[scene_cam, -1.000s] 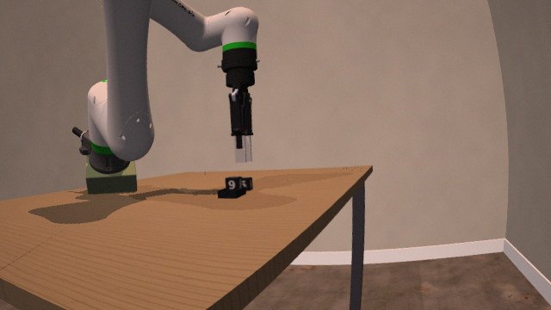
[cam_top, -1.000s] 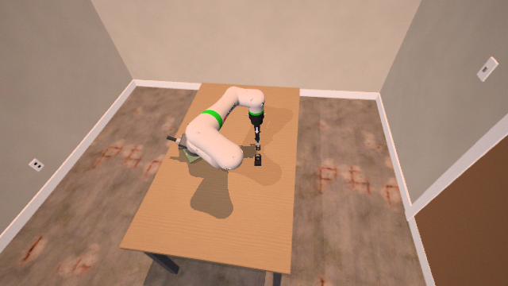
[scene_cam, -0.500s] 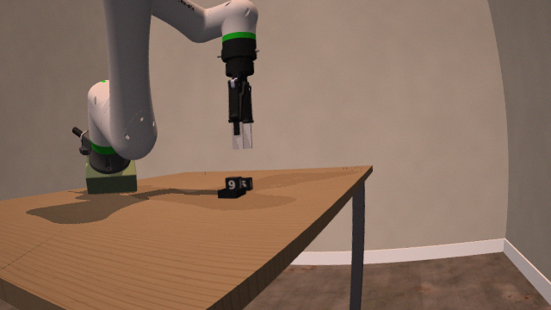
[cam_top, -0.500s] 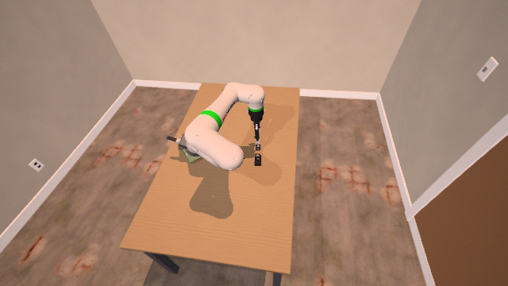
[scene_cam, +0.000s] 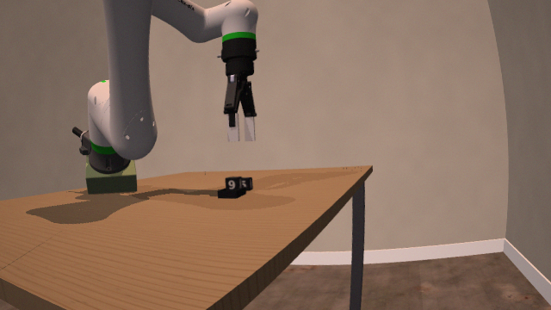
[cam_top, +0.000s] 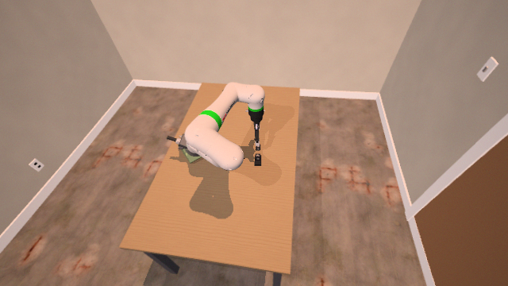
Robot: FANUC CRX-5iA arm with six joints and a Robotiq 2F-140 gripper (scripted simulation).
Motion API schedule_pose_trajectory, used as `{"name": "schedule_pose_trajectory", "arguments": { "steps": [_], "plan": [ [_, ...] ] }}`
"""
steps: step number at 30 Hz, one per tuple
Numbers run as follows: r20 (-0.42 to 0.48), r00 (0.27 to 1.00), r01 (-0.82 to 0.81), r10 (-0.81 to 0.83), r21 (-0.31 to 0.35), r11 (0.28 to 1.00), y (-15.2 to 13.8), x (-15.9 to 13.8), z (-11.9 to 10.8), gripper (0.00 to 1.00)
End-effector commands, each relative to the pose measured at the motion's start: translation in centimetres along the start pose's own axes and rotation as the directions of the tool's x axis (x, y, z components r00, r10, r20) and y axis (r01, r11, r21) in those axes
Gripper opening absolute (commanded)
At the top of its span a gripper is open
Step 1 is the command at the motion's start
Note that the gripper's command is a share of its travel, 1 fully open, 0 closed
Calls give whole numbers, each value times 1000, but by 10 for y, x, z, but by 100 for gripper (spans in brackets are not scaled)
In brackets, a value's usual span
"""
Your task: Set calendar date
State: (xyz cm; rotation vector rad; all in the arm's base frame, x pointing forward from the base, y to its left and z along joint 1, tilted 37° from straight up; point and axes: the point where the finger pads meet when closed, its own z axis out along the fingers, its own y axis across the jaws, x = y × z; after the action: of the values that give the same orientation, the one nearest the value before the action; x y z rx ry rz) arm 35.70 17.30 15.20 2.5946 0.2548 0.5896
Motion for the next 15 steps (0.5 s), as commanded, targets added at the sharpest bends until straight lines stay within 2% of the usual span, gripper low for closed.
{"name": "schedule_pose_trajectory", "arguments": {
  "steps": [1, 8, 11, 15],
  "plan": [
    [0, 1000, 0, 0, 0, 1000, 0, 0, 0, 100],
    [0, 996, -91, 91, 1, 996, 5, 1, 0, 100],
    [0, 964, -264, 264, 1, 964, 16, 2, -1, 100],
    [0, 924, -383, 383, 1, 924, 23, 2, -1, 100]
  ]
}}
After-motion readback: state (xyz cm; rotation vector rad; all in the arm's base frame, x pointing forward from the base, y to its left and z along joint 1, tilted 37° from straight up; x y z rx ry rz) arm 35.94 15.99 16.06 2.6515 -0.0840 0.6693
